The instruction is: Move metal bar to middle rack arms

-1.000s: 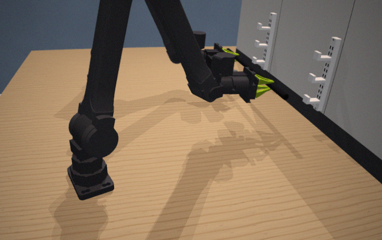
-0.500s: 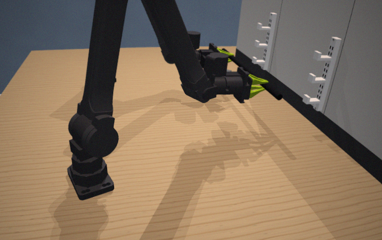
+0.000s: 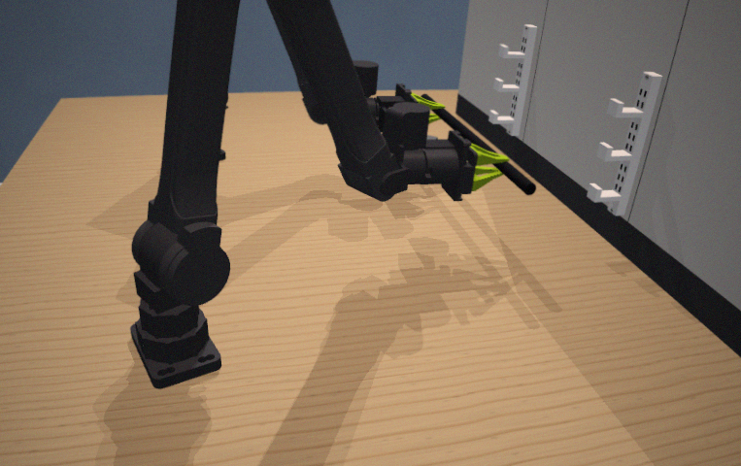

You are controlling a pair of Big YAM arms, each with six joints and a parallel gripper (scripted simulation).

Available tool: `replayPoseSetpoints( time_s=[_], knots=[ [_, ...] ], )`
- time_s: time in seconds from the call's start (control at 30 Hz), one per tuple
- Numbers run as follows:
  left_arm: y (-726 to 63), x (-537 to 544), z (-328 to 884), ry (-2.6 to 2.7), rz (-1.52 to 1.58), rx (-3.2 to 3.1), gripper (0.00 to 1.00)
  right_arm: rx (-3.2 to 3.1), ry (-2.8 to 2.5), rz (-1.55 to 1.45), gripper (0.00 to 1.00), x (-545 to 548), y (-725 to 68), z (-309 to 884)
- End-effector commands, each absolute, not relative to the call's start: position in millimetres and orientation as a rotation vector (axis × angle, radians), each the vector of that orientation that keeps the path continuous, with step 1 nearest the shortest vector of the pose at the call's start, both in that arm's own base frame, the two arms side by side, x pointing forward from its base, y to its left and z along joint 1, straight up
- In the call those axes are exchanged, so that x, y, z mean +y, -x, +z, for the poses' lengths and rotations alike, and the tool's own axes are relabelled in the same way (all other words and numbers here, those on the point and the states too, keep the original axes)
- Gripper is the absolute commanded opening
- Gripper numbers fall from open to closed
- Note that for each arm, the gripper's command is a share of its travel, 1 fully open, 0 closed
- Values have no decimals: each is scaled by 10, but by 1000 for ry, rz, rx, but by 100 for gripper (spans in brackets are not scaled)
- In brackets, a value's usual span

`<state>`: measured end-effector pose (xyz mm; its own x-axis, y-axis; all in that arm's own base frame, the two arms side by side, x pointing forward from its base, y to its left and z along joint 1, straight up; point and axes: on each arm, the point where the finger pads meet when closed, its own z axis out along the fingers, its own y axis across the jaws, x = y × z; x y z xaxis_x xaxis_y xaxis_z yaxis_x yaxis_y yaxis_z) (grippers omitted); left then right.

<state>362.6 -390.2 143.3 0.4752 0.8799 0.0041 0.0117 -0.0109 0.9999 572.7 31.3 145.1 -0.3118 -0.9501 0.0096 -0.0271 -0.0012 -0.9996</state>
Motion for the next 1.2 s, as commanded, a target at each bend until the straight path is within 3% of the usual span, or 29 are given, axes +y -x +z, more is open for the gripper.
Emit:
replayPoseSetpoints(
  time_s=[0.0,1.17],
  knots=[
    [-3586,-3865,1576,-1379,847,835,0,1410,984,-1456,0,311,-5695,1816],
    [-3132,-3618,1546,-1379,847,835,0,1410,984,-1456,0,476,-5206,1758]
  ],
)
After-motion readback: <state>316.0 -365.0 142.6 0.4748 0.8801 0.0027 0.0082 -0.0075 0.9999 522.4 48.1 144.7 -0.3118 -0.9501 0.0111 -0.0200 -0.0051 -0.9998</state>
